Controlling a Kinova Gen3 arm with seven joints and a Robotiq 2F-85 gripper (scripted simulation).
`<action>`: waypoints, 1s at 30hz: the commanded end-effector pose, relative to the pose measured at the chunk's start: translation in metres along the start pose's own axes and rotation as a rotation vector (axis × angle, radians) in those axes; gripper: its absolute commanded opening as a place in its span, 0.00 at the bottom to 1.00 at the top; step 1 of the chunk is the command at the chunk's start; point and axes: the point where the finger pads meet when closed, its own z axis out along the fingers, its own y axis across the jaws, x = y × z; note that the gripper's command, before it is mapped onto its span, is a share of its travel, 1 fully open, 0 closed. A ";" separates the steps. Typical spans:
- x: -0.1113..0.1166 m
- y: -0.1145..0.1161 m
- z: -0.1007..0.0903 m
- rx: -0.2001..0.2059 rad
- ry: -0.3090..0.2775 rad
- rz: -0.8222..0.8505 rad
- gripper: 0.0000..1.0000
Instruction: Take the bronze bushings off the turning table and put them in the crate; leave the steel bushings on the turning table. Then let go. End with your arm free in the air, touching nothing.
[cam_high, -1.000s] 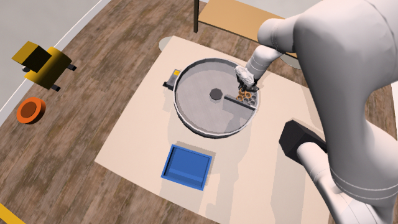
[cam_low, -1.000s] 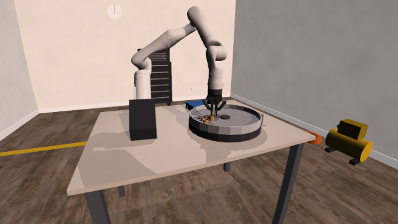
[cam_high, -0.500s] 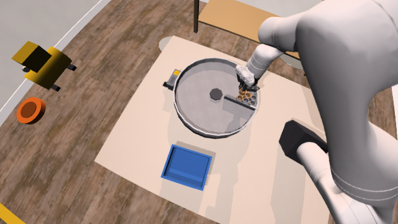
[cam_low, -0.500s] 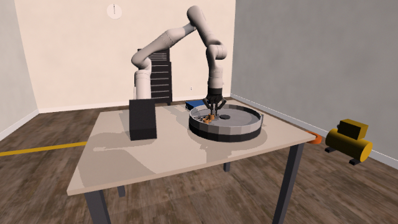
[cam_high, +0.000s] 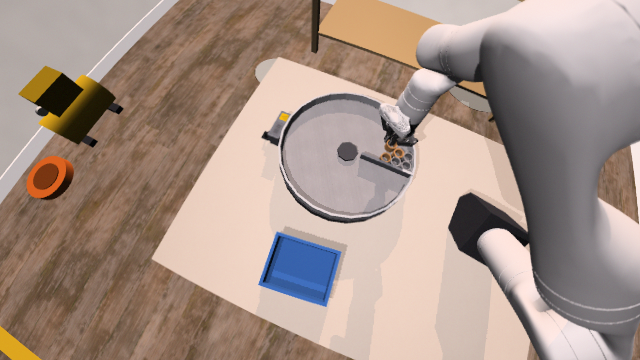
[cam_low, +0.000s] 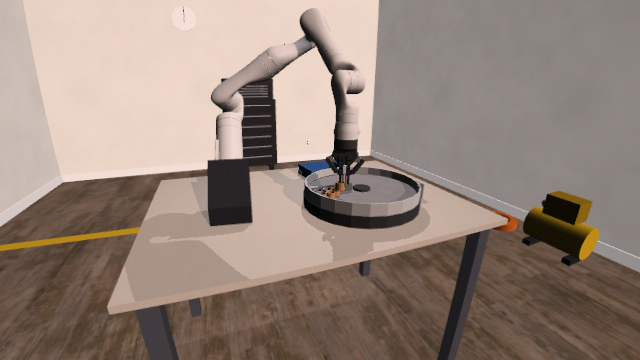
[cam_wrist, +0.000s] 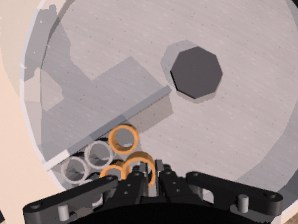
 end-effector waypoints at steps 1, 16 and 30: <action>0.000 0.001 -0.005 -0.004 -0.001 0.000 0.00; 0.000 0.001 -0.009 -0.004 -0.001 0.000 0.00; 0.000 0.001 -0.015 -0.004 -0.001 0.000 0.00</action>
